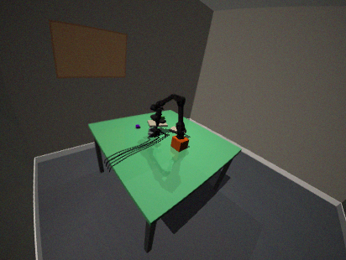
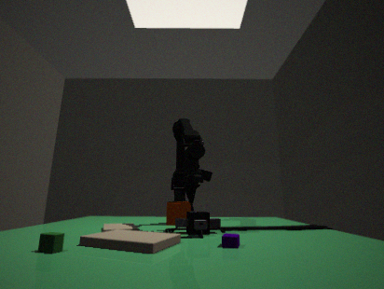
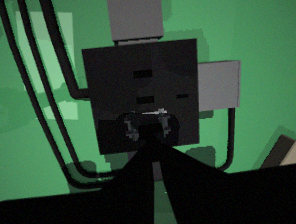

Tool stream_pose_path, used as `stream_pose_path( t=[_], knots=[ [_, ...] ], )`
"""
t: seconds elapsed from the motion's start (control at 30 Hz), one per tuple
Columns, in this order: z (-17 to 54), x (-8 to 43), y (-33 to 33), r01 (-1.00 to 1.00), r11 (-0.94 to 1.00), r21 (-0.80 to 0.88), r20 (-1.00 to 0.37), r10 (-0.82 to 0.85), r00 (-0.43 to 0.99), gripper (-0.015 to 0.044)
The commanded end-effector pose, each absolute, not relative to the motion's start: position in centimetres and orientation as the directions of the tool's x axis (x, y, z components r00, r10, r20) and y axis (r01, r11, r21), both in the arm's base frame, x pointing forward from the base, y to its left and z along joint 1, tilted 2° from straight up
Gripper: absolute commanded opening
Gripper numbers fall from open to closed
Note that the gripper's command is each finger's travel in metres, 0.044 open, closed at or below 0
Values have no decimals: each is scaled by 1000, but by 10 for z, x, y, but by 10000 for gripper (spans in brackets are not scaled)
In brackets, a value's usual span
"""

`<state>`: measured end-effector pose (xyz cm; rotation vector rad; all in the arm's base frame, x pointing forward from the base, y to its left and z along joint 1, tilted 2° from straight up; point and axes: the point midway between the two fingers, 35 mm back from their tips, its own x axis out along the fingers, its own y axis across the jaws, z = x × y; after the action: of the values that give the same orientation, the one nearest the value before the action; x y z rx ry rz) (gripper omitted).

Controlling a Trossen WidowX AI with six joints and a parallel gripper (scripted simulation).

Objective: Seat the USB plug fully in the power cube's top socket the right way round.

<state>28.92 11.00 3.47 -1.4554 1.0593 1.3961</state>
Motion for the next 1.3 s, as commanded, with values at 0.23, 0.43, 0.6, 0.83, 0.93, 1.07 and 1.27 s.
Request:
stream_pose_path(
  t=[0.23, 0.43, 0.6, 0.83, 0.93, 1.07, 1.27],
  knots=[
    [37, 289, 110, -956, -293, -16, -999, -24, 24, 0],
    [41, 289, 110, -956, -293, -16, -999, -24, 24, 0],
    [44, 289, 110, -956, -293, -16, -999, -24, 24, 0],
    [49, 289, 110, -956, -293, -16, -999, -24, 24, 0],
    [51, 289, 110, -956, -293, -16, -999, -24, 24, 0],
    [54, 289, 111, -956, -293, -16, -999, -24, 24, 0],
    [58, 289, 111, -956, -293, -16, -999, -24, 24, 0]
  ],
)
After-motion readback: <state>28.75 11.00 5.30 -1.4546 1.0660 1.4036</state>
